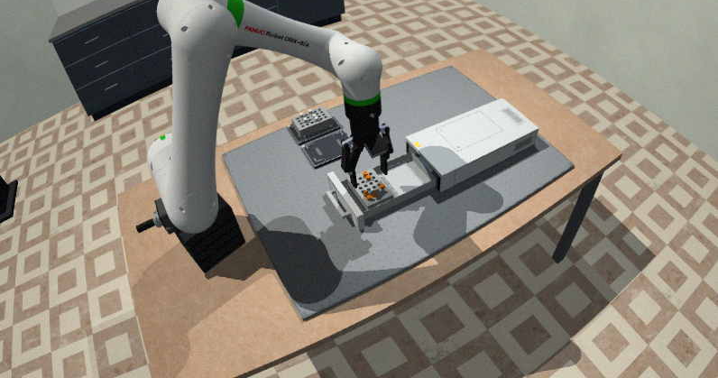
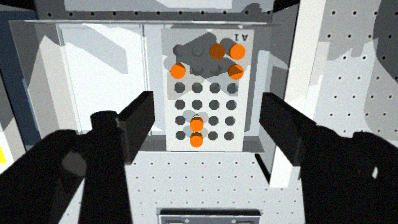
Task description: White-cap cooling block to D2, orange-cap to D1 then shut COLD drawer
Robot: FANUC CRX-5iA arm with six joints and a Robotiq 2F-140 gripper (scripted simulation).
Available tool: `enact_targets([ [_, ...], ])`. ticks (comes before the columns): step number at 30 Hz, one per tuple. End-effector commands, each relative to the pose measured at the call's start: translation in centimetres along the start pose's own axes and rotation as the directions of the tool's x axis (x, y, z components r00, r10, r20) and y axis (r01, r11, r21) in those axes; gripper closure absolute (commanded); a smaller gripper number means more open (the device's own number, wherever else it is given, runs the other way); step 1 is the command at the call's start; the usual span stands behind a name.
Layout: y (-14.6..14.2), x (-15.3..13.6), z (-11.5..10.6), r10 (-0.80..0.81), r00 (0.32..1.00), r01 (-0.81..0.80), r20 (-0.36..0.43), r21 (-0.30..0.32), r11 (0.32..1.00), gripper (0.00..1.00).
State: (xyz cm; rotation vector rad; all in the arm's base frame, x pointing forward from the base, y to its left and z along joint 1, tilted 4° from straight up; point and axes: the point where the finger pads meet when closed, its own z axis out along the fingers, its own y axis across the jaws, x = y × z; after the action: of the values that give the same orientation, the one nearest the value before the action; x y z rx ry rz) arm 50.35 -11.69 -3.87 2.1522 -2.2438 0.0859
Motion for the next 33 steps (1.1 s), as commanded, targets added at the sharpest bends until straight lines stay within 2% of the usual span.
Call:
enact_targets([
  [1, -0.1, 0.0, 0.3, 0.000, 1.000, 0.000, 0.000, 0.002, 1.000, 0.34],
  [12, -0.1, 0.0, 1.5, 0.000, 1.000, 0.000, 0.000, 0.002, 1.000, 0.34],
  [22, -0.1, 0.0, 1.7, 0.000, 1.000, 0.000, 0.000, 0.002, 1.000, 0.34],
  [33, -0.1, 0.0, 3.1, 0.000, 1.000, 0.000, 0.000, 0.002, 1.000, 0.34],
])
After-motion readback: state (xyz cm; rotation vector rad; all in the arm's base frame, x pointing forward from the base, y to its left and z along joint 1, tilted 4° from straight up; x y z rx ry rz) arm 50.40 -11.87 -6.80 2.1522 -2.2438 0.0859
